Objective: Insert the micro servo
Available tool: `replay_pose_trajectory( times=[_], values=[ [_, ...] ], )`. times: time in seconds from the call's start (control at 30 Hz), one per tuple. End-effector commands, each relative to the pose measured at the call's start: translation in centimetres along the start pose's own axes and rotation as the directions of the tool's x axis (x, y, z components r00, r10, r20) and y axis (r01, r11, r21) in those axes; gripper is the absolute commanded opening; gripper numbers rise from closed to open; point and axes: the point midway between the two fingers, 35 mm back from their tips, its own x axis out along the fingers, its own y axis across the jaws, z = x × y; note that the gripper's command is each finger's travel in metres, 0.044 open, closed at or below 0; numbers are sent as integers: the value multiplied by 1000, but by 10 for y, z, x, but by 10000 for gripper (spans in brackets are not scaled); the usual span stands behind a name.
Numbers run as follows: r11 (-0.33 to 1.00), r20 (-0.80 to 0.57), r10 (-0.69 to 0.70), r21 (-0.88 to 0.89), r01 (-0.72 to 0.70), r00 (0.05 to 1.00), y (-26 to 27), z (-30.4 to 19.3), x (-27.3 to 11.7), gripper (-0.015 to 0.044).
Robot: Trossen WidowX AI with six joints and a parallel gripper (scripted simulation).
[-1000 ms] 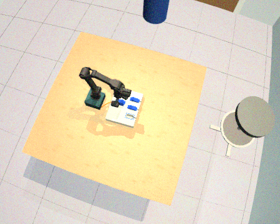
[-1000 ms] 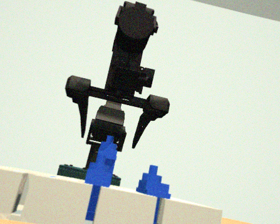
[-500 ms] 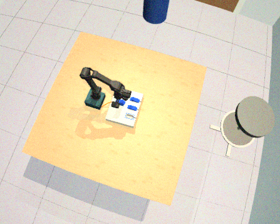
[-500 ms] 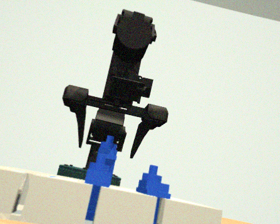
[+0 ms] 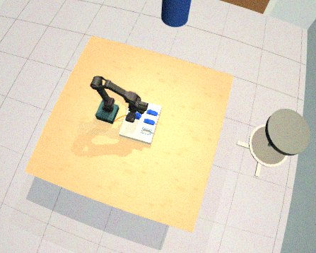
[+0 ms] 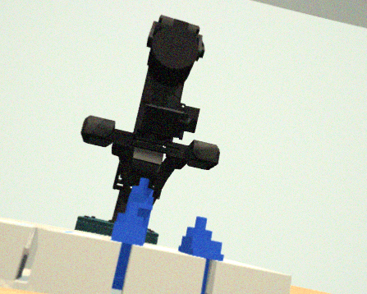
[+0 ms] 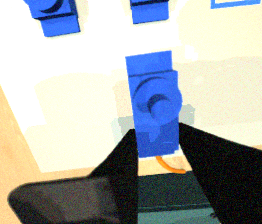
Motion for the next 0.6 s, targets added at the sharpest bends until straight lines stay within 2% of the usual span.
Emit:
replay_pose_trajectory(
  times=[0.0, 0.07, 0.17, 0.37, 0.57],
  values=[
    [1000, 1, 3, 4, -3, 1000, 0, 0, 1, 79],
    [1000, 1, 3, 4, -3, 1000, 0, 0, 1, 65],
    [1000, 1, 3, 4, -3, 1000, 0, 1, -4, 0],
    [1000, 0, 3, 4, -3, 1000, 0, -4, -28, 0],
    [1000, 0, 3, 4, -3, 1000, -1, -6, -30, 0]
  ],
)
